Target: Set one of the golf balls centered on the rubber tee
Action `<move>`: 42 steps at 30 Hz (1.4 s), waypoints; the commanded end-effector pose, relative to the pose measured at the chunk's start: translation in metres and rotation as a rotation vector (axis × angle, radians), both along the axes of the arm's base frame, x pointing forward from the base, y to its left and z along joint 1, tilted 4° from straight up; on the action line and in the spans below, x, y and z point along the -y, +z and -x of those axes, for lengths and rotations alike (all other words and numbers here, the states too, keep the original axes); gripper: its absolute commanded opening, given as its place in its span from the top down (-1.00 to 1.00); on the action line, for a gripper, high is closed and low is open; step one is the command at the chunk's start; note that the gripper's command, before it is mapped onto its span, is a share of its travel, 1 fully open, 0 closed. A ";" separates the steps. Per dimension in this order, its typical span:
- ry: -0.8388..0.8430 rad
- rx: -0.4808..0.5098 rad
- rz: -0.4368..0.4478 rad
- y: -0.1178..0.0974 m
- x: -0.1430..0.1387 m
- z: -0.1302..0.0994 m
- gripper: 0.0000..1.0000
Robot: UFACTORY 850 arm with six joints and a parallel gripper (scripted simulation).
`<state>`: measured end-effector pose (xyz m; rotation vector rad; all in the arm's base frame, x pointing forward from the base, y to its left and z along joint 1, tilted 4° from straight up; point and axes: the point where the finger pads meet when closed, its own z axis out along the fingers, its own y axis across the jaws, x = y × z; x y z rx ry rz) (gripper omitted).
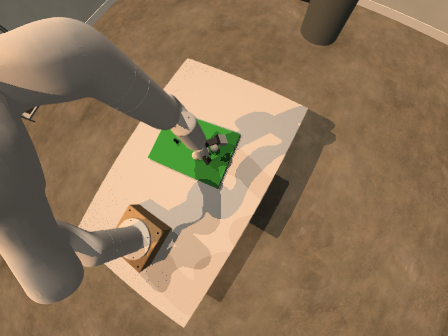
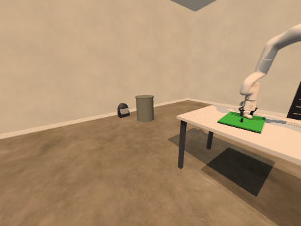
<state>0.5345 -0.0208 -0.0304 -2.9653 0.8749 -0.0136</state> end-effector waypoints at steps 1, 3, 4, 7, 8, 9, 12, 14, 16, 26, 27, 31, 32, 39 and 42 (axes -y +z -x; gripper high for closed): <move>0.000 0.004 -0.003 -0.003 0.000 -0.003 -1.00; 0.000 0.004 -0.003 -0.003 0.000 -0.003 -1.00; 0.000 0.004 -0.003 -0.003 0.000 -0.003 -1.00; 0.000 0.004 -0.003 -0.003 0.000 -0.003 1.00; 0.000 0.004 -0.003 -0.003 0.000 -0.003 1.00; 0.000 0.004 -0.003 -0.003 0.000 -0.003 1.00; 0.000 0.004 -0.003 -0.003 0.000 -0.003 1.00; 0.000 0.004 -0.003 -0.003 0.000 -0.003 1.00; 0.000 0.004 -0.003 -0.003 0.000 -0.003 1.00; 0.000 0.004 -0.003 -0.003 0.000 -0.003 1.00; 0.000 0.004 -0.003 -0.003 0.000 -0.003 1.00; 0.000 0.004 -0.003 -0.003 0.000 -0.003 1.00; 0.000 0.004 -0.003 -0.003 0.000 -0.003 1.00; 0.000 0.004 -0.003 -0.003 0.000 -0.003 1.00; 0.001 0.004 -0.006 0.013 0.000 -0.004 1.00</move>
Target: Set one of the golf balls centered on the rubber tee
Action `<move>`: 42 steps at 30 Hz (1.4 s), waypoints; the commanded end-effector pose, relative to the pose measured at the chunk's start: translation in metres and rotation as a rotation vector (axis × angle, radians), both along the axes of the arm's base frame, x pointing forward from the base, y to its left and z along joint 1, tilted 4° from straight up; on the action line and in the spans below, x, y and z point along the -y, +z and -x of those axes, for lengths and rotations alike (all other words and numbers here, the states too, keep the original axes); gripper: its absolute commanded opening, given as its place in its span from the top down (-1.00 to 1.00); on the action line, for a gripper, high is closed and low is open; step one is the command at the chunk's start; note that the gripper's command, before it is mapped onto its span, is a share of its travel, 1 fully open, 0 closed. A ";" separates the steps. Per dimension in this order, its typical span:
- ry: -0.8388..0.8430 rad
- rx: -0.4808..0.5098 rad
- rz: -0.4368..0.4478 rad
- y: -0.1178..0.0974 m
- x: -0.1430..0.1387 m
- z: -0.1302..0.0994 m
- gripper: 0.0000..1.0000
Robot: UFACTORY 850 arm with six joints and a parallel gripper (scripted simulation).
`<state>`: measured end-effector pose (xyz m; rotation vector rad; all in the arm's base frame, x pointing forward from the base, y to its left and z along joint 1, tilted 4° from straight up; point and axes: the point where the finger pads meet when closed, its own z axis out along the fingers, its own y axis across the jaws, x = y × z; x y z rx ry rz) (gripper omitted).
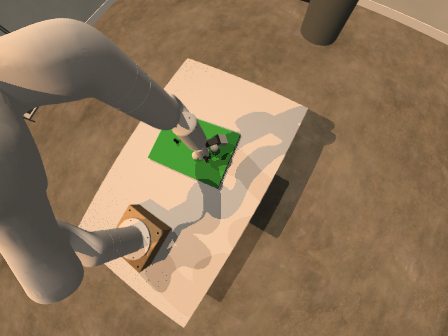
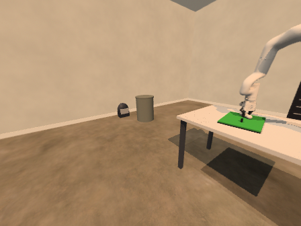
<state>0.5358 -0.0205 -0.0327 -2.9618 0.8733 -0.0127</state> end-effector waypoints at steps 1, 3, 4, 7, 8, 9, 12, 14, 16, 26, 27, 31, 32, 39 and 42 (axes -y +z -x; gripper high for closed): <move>0.001 0.004 -0.005 0.031 0.001 -0.003 1.00; 0.001 0.004 -0.005 0.031 0.001 -0.003 1.00; 0.001 0.005 -0.006 0.049 0.002 -0.002 1.00; 0.001 0.005 -0.007 0.093 0.004 -0.002 1.00; 0.001 0.005 -0.006 0.098 0.005 -0.001 1.00; 0.001 0.005 -0.006 0.099 0.005 -0.001 1.00; 0.001 0.005 -0.006 0.108 -0.031 0.003 1.00; 0.001 0.004 -0.006 0.116 -0.069 0.011 1.00; 0.001 0.005 -0.006 0.122 -0.091 0.020 1.00; 0.001 0.005 -0.005 0.110 -0.162 0.040 1.00; 0.000 0.005 -0.004 0.099 -0.162 0.041 1.00; 0.000 0.005 -0.002 0.063 -0.164 0.039 1.00; 0.000 0.005 -0.002 0.059 -0.164 0.039 1.00; 0.000 0.005 -0.002 0.057 -0.164 0.039 1.00; 0.000 0.005 -0.002 0.054 -0.165 0.039 1.00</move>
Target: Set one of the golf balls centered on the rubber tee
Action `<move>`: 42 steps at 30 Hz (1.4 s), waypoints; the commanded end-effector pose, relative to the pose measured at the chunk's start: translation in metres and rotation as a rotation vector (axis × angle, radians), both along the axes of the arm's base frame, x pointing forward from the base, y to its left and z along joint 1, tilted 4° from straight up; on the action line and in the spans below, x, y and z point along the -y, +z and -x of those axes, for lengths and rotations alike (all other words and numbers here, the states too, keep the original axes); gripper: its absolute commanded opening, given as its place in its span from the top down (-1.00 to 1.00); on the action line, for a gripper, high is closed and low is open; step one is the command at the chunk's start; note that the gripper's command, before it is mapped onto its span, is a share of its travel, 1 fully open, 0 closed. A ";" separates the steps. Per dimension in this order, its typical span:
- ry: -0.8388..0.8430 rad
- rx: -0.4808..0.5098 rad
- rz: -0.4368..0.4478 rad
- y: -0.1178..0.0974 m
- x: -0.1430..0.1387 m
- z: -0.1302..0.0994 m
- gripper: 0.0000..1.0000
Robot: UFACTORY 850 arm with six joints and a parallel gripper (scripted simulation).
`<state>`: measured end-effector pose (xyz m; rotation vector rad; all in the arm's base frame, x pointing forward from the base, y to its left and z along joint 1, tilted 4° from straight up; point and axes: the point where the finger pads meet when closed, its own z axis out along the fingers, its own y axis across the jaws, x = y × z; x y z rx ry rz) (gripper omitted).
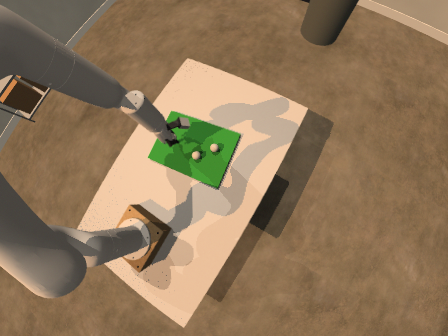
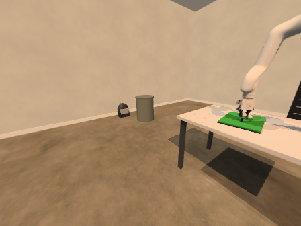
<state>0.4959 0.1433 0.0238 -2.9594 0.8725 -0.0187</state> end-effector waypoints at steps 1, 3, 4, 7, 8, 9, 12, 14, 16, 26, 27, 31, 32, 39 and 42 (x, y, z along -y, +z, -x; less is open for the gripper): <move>0.000 0.001 -0.001 -0.004 -0.001 -0.001 1.00; 0.000 0.001 -0.002 -0.007 -0.001 -0.002 1.00; 0.000 0.001 -0.002 -0.008 -0.001 -0.002 1.00; 0.001 0.001 -0.003 -0.012 -0.002 -0.002 1.00; 0.001 0.001 -0.003 -0.013 -0.002 -0.002 1.00; 0.001 0.001 -0.003 -0.014 -0.002 -0.003 1.00; 0.001 0.001 -0.003 -0.014 -0.002 -0.003 1.00; 0.001 0.001 -0.003 -0.014 -0.002 -0.003 1.00; 0.001 0.001 -0.003 -0.014 -0.002 -0.003 1.00; 0.001 0.001 -0.003 -0.014 -0.002 -0.003 -1.00; 0.001 0.001 -0.003 -0.014 -0.002 -0.003 -1.00; 0.001 0.001 -0.003 -0.014 -0.002 -0.003 -1.00; 0.001 0.001 -0.003 -0.014 -0.002 -0.003 -1.00; 0.001 0.001 -0.003 -0.014 -0.002 -0.003 -1.00; 0.001 0.001 -0.003 -0.014 -0.002 -0.003 -1.00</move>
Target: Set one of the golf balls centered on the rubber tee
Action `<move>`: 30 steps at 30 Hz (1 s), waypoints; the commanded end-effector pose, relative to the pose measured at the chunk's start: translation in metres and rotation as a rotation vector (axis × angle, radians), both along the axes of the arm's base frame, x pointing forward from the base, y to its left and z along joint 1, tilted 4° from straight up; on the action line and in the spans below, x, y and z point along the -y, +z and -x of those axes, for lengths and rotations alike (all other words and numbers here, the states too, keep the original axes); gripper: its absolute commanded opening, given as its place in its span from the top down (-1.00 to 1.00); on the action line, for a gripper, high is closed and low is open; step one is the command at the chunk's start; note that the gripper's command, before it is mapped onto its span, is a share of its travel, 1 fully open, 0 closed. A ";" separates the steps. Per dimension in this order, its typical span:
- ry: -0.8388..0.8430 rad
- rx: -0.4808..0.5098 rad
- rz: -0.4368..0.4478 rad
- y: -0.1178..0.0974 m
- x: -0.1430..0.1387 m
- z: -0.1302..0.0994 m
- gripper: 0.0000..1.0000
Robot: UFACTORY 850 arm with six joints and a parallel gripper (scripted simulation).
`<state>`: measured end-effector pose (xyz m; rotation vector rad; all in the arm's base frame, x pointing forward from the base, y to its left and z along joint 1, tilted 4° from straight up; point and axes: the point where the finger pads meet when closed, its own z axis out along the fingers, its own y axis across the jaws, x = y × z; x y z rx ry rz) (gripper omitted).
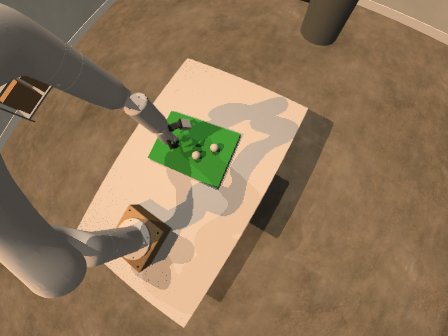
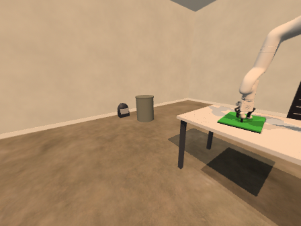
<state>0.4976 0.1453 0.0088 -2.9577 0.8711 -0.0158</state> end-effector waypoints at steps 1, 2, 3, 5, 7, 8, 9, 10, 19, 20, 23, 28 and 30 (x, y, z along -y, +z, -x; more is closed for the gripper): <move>0.000 0.002 0.000 0.001 0.000 -0.001 -1.00; 0.000 0.002 0.000 0.001 0.000 -0.001 -1.00; 0.000 0.002 0.000 0.001 0.000 -0.001 -1.00; 0.000 0.002 0.000 0.001 0.000 -0.001 -1.00; 0.000 0.002 0.000 0.001 0.000 -0.001 -1.00; 0.000 0.002 0.000 0.001 0.000 -0.001 -1.00; 0.000 0.002 0.000 0.001 0.000 -0.001 -1.00; 0.000 0.002 0.000 0.001 0.000 -0.001 -1.00; 0.000 0.001 -0.003 0.032 0.001 0.000 -1.00; 0.000 0.001 -0.003 0.032 0.001 0.000 -1.00; 0.000 0.001 -0.003 0.068 0.003 0.001 -1.00; 0.000 0.002 -0.002 0.100 0.005 0.002 -1.00; 0.000 0.002 -0.002 0.100 0.005 0.002 -1.00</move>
